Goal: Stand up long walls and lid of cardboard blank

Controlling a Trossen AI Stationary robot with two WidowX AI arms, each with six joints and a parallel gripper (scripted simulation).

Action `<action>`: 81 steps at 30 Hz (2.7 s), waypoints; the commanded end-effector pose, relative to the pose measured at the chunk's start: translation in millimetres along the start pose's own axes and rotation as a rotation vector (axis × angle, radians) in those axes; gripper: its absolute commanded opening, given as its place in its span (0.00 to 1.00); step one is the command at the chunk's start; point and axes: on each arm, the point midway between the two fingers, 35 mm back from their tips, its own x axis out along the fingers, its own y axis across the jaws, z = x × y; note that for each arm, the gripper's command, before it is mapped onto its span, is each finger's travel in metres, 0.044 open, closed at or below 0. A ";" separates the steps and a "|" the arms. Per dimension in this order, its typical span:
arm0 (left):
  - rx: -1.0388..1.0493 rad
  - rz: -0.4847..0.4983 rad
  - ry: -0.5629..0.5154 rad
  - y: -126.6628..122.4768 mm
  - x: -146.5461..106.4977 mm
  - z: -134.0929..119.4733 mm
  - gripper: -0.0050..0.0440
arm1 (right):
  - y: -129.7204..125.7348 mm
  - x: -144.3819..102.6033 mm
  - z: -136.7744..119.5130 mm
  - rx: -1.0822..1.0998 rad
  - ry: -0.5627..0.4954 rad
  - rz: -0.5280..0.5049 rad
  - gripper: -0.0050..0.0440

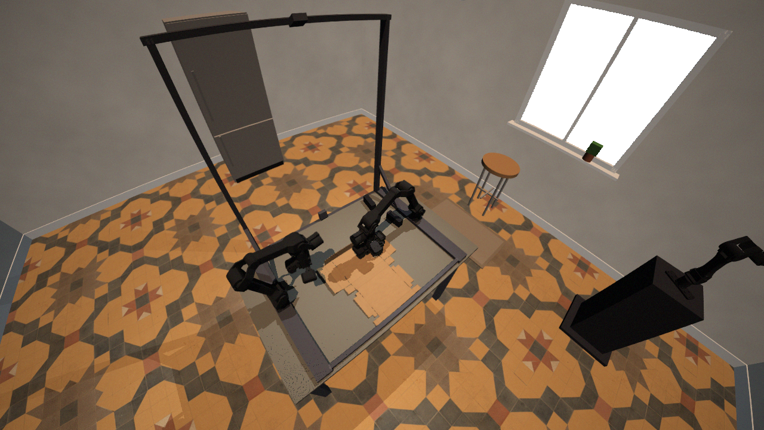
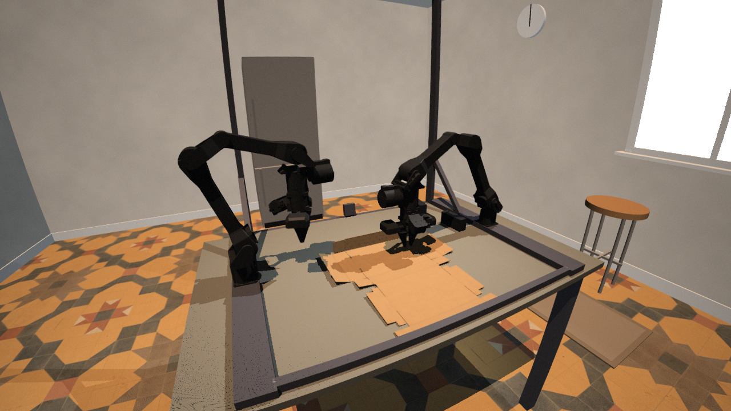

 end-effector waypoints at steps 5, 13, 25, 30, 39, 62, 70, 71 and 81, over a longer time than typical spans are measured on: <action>-0.003 -0.019 0.006 -2.1 -5.8 -0.6 0.30 | -11.1 9.9 -37.5 0.364 0.012 -0.003 0.36; -0.003 -0.019 0.006 -2.1 -5.8 -0.6 0.30 | -17.4 25.2 -66.1 0.698 0.013 -0.006 0.10; -0.003 -0.019 0.006 -2.1 -5.8 -0.6 0.30 | -23.5 51.6 -103.3 1.174 0.013 -0.011 0.10; -0.003 -0.019 0.006 -2.1 -5.8 -0.6 0.30 | -24.4 58.0 -110.8 1.294 0.013 -0.012 0.10; 0.000 -0.022 -0.001 -2.7 -7.5 0.2 0.30 | -24.4 58.0 -110.8 1.294 0.013 -0.012 0.10; 0.000 -0.015 -0.001 -1.1 17.6 -0.1 0.30 | -24.4 58.0 -110.8 1.294 0.013 -0.012 0.10; 0.000 -0.017 -0.001 3.9 26.9 -0.4 0.30 | -24.4 58.0 -110.8 1.294 0.013 -0.012 0.10; 0.000 -0.017 -0.001 3.9 26.9 -0.4 0.30 | -24.4 58.0 -110.8 1.294 0.013 -0.012 0.10; 0.000 -0.018 -0.001 7.8 30.4 -0.6 0.30 | -24.4 51.7 -110.8 1.294 0.013 -0.012 0.10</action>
